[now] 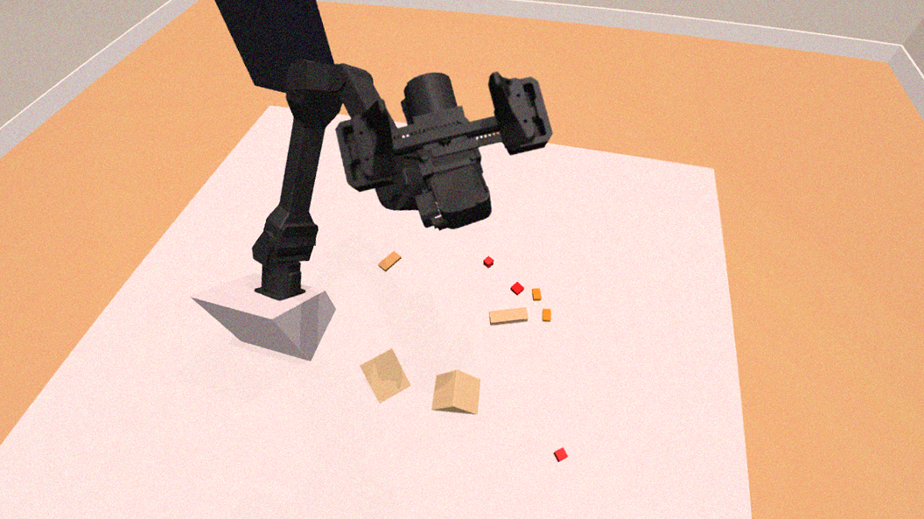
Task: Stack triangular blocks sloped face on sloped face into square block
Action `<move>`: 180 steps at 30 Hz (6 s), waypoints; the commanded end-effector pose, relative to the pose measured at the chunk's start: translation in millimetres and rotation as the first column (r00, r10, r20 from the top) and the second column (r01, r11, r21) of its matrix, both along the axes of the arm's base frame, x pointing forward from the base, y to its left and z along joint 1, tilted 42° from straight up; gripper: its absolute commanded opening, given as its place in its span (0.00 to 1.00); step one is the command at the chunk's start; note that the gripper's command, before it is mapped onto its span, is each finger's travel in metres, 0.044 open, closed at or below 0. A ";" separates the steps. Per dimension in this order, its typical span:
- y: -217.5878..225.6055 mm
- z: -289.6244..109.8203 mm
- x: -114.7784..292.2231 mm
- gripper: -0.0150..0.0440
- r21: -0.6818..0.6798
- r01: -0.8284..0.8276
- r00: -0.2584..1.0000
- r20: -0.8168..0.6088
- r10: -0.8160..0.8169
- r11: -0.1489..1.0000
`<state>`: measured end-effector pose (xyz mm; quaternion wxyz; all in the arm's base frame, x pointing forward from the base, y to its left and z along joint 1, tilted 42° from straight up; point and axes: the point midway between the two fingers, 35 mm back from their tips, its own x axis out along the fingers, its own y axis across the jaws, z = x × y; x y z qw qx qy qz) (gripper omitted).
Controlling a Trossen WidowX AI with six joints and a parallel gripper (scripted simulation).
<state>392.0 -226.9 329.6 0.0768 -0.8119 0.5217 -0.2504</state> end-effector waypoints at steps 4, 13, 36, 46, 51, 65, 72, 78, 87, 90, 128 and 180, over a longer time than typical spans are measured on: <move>2.7 -21.0 38.5 1.00 -0.001 -0.070 0.977 -0.202 0.069 0.998; 27.2 -117.3 129.9 1.00 0.129 -0.306 0.637 -0.709 0.304 0.943; 135.4 -324.0 124.7 1.00 0.776 -0.318 -0.508 -0.624 0.593 0.545; 194.4 -360.1 62.0 1.00 0.965 -0.014 -0.789 -0.173 0.589 0.263; 222.5 -358.8 28.8 1.00 0.977 0.180 -0.825 0.086 0.559 0.115; 244.5 -348.4 4.2 1.00 0.939 0.345 -0.798 0.298 0.523 -0.009; 247.5 -352.6 2.9 1.00 0.938 0.346 -0.799 0.301 0.520 -0.011; 274.4 -389.1 -12.6 1.00 0.931 0.363 -0.806 0.333 0.489 -0.036; 298.1 -420.7 -33.9 1.00 0.923 0.381 -0.811 0.364 0.459 -0.057; 299.0 -420.0 -33.7 1.00 0.923 0.381 -0.811 0.364 0.459 -0.057; 256.0 -372.4 -24.3 0.25 0.923 0.380 -0.802 0.357 0.479 -0.052; 230.8 -350.6 -26.2 0.25 0.842 -0.038 -0.922 -0.237 -0.306 -0.539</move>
